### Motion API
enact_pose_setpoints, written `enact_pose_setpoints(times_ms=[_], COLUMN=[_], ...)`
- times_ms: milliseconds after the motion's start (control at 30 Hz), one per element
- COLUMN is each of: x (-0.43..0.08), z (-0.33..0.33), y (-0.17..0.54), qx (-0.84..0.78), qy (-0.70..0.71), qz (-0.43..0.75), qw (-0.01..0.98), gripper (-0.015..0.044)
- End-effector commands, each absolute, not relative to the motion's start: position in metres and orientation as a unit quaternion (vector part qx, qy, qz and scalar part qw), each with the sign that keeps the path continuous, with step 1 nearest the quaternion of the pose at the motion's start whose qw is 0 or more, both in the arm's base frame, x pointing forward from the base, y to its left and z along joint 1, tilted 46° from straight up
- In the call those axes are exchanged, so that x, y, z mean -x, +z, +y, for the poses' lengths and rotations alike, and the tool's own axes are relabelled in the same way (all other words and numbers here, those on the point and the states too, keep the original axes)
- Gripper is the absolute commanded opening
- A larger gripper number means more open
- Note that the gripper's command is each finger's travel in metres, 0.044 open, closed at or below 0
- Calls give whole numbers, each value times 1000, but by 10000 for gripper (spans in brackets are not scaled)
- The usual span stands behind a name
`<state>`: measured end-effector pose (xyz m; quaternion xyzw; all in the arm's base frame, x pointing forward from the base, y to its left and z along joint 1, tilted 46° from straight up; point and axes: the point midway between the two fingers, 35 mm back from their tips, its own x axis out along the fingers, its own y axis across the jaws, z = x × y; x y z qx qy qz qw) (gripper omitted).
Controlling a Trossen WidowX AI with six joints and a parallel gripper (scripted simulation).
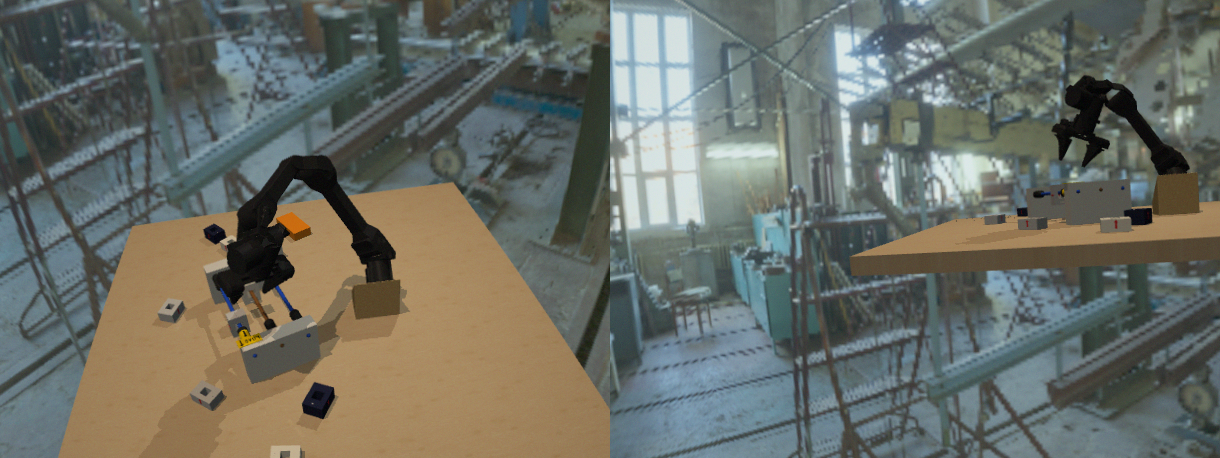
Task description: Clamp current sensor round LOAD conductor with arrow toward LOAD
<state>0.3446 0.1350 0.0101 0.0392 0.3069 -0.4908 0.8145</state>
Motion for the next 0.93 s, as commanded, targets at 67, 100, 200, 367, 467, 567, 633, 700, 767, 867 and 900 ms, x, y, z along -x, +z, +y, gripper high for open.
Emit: enact_pose_setpoints(times_ms=[67,100,200,367,467,567,633,700,767,867,900], x=[-292,-285,-280,-281,-281,-281,-281,-281,-287,-313,-289], z=[177,183,189,188,188,188,188,188,182,158,175], y=[-22,-25,-27,-29,-29,-29,-29,-29,-26,-14,-28], qx=[210,243,269,240,240,240,240,240,212,86,178], qy=[-375,-352,-332,-349,-349,-349,-349,-349,-368,-442,-392], qz=[237,221,208,227,227,227,227,227,241,290,264], qw=[871,877,880,877,877,877,877,877,873,845,863], gripper=[440,440,440,440,440,440,440,440,440,440,440])
